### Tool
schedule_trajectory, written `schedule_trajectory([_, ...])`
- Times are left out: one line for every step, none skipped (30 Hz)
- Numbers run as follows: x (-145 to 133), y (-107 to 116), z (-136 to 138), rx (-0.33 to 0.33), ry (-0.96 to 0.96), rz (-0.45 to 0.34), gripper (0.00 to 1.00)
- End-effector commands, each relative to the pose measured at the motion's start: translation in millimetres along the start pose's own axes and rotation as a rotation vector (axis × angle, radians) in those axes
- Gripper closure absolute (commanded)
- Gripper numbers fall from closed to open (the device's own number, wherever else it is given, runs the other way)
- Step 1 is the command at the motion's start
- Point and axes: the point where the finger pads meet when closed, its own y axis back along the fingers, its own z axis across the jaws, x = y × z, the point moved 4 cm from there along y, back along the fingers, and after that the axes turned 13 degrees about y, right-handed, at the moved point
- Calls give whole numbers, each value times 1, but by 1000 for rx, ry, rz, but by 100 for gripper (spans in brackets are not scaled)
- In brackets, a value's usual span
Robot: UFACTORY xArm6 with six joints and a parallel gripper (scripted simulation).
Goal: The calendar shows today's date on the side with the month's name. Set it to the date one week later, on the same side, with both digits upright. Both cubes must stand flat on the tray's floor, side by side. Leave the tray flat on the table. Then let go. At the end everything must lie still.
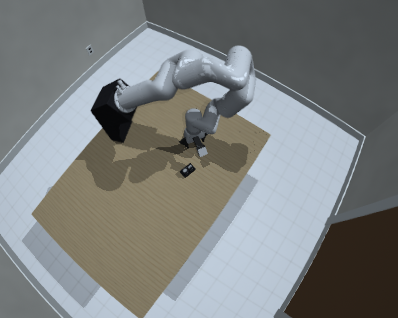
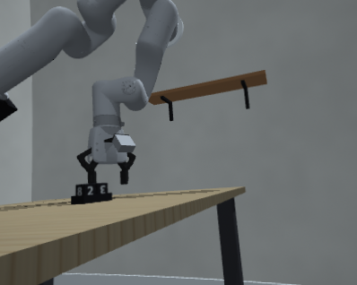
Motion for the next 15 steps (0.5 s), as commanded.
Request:
schedule_trajectory([0, 15, 0, 0, 0, 0, 0])
schedule_trajectory([0, 18, 0, 0, 0, 0, 0])
schedule_trajectory([0, 19, 0, 0, 0, 0, 0])
schedule_trajectory([0, 19, 0, 0, 0, 0, 0])
schedule_trajectory([0, 19, 0, 0, 0, 0, 0])
schedule_trajectory([0, 21, 0, 0, 0, 0, 0])
schedule_trajectory([0, 21, 0, 0, 0, 0, 0])
schedule_trajectory([0, 22, 0, 0, 0, 0, 0])
schedule_trajectory([0, 22, 0, 0, 0, 0, 0])
schedule_trajectory([0, 22, 0, 0, 1, 0, 0])
schedule_trajectory([0, 22, 0, 0, 7, 0, 0])
schedule_trajectory([1, 22, 0, 0, 21, 0, 0])
schedule_trajectory([1, 22, 0, 0, 44, 0, 0])
schedule_trajectory([2, 22, 1, 0, 76, 0, 0])
schedule_trajectory([2, 22, 1, 0, 115, 0, 0])
